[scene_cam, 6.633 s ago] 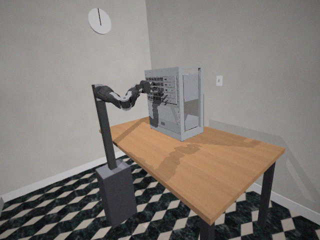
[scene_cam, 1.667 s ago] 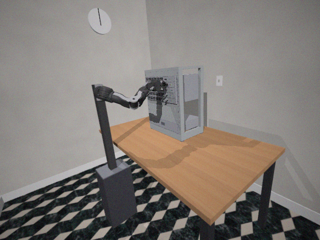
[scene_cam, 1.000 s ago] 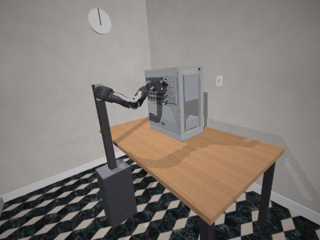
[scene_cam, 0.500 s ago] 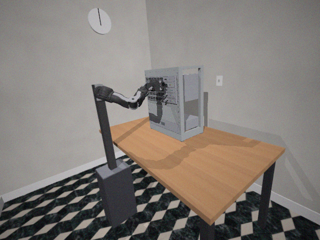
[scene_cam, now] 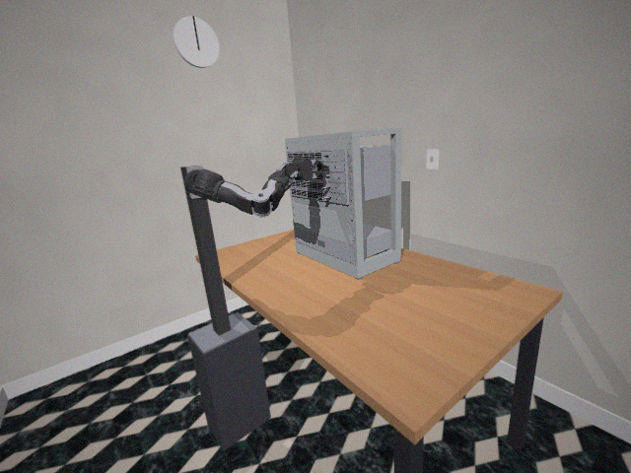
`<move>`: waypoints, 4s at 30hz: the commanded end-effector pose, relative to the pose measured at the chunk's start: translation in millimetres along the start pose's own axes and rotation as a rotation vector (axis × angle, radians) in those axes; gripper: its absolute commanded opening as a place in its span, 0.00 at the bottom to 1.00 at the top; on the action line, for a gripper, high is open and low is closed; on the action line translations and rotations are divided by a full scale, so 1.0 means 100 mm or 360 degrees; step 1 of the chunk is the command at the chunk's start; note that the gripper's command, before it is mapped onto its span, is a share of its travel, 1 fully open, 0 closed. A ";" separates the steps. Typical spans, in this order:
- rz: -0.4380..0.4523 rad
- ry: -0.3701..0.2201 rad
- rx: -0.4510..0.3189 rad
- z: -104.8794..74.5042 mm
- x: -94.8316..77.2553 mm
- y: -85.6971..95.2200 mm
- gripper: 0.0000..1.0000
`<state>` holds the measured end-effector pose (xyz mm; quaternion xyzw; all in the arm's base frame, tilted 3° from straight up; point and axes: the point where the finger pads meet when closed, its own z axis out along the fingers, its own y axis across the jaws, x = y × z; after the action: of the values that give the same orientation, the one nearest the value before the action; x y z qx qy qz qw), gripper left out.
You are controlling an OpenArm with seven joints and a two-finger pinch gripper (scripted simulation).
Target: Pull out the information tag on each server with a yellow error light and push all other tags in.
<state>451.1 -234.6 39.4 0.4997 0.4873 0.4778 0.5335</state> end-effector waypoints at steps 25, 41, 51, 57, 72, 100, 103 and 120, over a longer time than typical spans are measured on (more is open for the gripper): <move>0.0001 0.0016 -0.0023 -0.23 0.03 0.05 0.00; 0.0001 0.0016 -0.0023 -0.28 0.04 0.05 0.00; 0.0001 0.0016 -0.0023 -0.30 0.04 0.05 0.00; 0.0002 0.0011 -0.0020 -0.30 0.03 0.04 0.10; 0.0002 0.0014 -0.0022 -0.30 0.04 0.05 0.10; 0.0002 0.0013 -0.0023 -0.79 -0.01 0.03 0.10; 0.0001 0.0014 -0.0023 -0.79 0.00 0.03 0.00; 0.0002 0.0016 -0.0025 -1.01 -0.01 0.03 0.00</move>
<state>351.3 -227.9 34.8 0.4943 0.4954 0.4759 0.5327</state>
